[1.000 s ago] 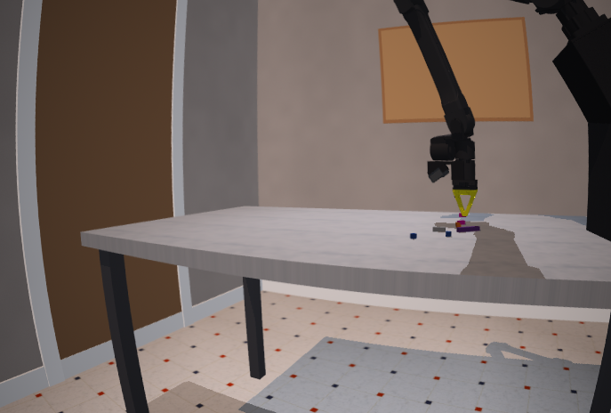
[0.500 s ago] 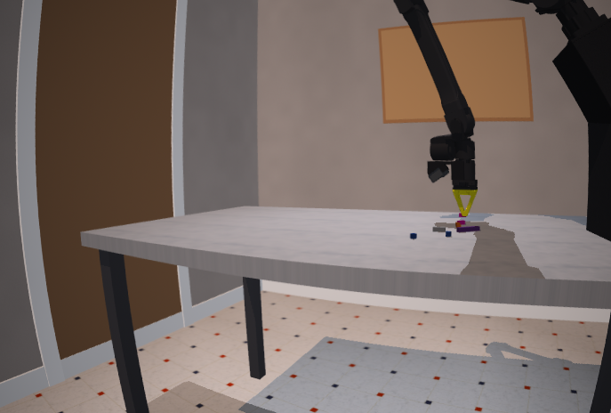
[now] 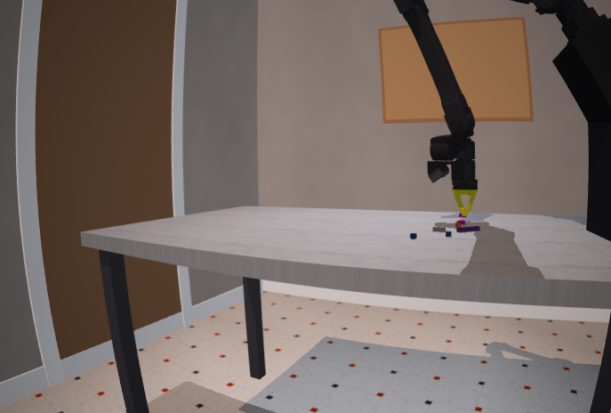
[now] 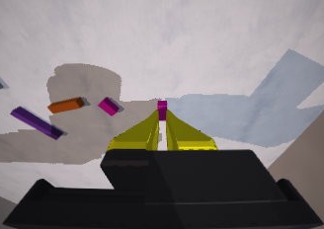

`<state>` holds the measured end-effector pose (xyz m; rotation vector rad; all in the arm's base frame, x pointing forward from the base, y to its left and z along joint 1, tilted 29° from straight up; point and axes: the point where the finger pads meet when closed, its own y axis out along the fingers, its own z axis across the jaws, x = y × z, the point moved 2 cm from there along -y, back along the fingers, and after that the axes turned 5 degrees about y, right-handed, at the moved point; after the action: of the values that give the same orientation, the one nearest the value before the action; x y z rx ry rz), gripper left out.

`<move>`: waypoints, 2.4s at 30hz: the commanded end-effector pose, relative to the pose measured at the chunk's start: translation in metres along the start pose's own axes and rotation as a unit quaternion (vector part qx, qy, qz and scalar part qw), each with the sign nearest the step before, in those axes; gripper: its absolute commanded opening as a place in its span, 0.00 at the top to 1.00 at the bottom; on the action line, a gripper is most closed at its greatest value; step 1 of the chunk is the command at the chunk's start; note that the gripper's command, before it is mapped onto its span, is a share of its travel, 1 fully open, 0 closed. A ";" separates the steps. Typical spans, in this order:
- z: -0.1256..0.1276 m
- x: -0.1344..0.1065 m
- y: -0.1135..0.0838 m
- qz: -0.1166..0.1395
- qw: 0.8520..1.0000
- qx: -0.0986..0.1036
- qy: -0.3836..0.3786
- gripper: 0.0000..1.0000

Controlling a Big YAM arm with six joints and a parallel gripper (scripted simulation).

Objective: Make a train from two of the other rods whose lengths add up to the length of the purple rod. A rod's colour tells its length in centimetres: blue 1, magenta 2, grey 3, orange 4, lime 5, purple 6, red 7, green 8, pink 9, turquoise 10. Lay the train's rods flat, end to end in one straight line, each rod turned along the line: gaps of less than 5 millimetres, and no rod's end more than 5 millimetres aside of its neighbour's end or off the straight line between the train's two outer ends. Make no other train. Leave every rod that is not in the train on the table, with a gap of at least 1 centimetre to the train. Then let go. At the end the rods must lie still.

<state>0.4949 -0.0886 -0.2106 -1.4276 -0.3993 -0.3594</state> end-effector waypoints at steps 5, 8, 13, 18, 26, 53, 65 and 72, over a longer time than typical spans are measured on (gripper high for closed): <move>-0.005 -0.005 0.002 0.000 1.000 -0.002 0.005 0.96; -0.005 -0.005 0.002 0.000 1.000 -0.002 0.005 0.96; -0.006 -0.005 0.002 0.000 1.000 -0.003 0.005 0.96; -0.007 -0.005 0.002 0.000 1.000 -0.003 0.004 0.96; -0.007 -0.004 0.002 0.000 1.000 -0.002 0.000 0.96; -0.007 -0.001 0.004 -0.004 1.000 -0.002 -0.001 0.96; 0.002 0.001 0.015 -0.004 1.000 0.001 -0.002 0.96; 0.000 0.000 0.016 -0.004 1.000 0.000 0.001 0.96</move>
<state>0.4990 -0.0897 -0.2214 -1.4275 -0.3979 -0.3581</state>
